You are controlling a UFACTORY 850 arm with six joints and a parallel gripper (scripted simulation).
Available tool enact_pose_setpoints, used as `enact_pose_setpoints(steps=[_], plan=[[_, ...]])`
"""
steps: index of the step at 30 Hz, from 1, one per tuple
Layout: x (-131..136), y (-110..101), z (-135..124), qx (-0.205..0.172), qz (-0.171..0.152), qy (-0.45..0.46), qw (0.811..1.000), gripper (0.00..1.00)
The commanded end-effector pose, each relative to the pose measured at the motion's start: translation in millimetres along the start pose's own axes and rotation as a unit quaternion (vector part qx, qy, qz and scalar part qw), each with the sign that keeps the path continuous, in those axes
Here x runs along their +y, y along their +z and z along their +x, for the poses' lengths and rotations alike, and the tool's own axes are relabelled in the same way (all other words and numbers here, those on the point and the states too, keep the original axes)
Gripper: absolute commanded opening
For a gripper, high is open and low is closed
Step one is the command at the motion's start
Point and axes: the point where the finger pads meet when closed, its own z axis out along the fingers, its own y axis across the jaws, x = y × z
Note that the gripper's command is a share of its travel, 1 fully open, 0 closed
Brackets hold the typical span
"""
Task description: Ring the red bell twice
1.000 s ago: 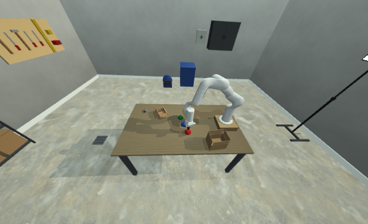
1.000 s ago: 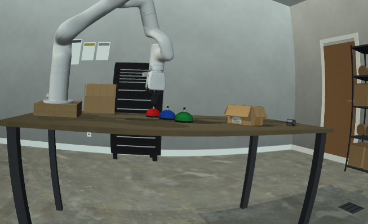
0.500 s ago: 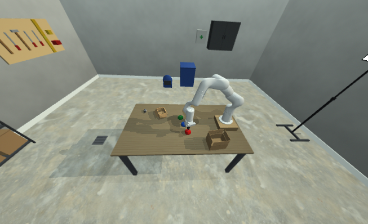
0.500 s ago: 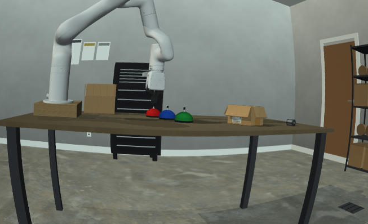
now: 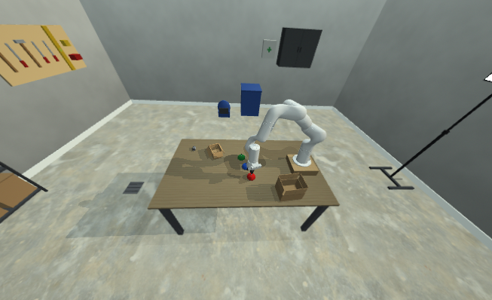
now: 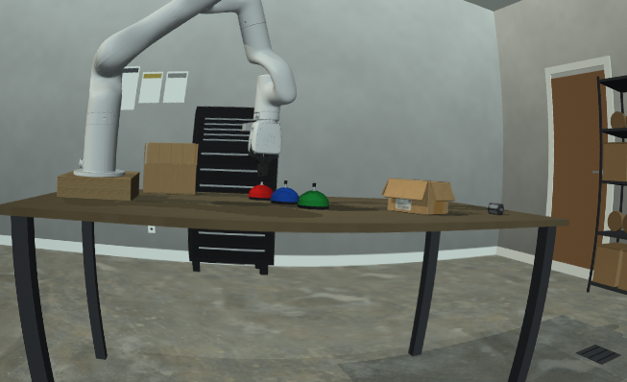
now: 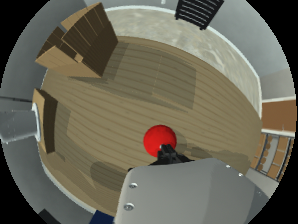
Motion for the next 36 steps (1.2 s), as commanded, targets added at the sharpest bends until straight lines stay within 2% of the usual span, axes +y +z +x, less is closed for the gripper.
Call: enact_pose_setpoints(steps=[1, 9, 36], plan=[[1, 1, 0, 0.000, -0.001, 0.000, 1.000, 0.00], [1, 9, 0, 0.000, -0.001, 0.000, 1.000, 0.00], [1, 12, 0, 0.000, -0.001, 0.000, 1.000, 0.00]])
